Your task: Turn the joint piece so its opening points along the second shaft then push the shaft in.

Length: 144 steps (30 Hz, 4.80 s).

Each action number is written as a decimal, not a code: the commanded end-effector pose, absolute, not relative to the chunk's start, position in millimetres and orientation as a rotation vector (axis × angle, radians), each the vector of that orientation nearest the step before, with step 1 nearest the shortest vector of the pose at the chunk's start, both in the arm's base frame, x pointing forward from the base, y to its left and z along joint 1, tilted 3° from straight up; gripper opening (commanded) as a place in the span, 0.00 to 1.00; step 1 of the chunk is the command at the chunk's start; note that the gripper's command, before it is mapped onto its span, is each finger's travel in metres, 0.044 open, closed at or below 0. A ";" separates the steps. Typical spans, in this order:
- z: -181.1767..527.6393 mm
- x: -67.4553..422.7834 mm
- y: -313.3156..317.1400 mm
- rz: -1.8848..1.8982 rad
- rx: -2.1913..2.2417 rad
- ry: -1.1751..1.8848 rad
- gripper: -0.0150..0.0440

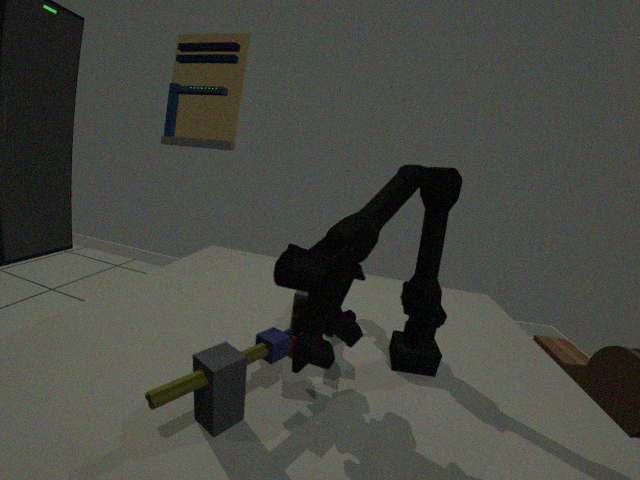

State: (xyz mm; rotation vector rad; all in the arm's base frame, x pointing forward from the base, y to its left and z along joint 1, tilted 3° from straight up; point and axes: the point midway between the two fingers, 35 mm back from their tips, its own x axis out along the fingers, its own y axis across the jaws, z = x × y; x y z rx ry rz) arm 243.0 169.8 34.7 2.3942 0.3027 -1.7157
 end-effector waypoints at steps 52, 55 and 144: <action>34.7 243.0 169.8 -1.716 2.394 0.303 0.52; 34.7 243.0 169.8 -1.716 2.394 0.303 0.50; 40.1 244.0 159.1 -1.698 2.049 0.581 0.25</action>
